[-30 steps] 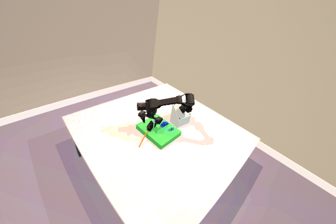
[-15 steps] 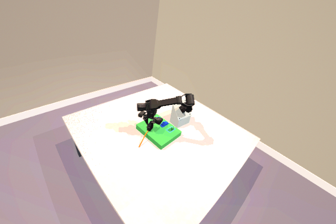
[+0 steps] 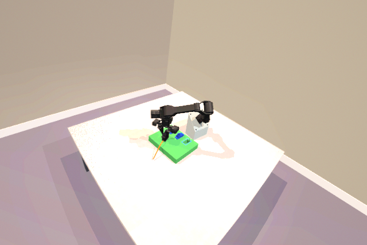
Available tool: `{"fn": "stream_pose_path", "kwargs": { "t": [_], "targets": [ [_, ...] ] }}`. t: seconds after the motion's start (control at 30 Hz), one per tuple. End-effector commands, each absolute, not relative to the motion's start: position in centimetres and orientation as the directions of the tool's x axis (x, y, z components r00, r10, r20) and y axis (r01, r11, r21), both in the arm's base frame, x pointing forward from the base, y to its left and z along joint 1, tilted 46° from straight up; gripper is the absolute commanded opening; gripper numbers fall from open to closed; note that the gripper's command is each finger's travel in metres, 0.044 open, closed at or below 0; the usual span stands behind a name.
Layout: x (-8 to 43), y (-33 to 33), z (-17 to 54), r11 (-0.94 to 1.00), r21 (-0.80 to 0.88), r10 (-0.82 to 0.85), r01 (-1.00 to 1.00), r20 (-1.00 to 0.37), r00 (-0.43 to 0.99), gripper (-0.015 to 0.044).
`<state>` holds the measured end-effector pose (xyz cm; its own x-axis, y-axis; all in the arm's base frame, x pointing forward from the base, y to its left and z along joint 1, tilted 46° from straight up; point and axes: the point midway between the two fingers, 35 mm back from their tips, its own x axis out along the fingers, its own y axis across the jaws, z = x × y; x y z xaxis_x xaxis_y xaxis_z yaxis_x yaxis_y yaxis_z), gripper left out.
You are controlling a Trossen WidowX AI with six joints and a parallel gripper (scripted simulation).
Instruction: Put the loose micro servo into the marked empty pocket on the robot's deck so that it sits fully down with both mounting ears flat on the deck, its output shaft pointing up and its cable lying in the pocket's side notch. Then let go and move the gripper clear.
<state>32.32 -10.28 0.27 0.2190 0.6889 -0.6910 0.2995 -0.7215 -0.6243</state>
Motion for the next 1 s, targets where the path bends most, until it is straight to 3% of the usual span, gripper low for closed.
{"fn": "stream_pose_path", "kwargs": {
  "t": [0.0,0.97],
  "targets": [
    [32.1,-10.8,0.9,-0.730,-0.613,0.680,0.302,-0.696,0.229,0.0000],
    [28.0,-7.7,2.5,-0.728,-0.616,0.682,0.300,-0.696,0.227,0.0000]
  ]
}}
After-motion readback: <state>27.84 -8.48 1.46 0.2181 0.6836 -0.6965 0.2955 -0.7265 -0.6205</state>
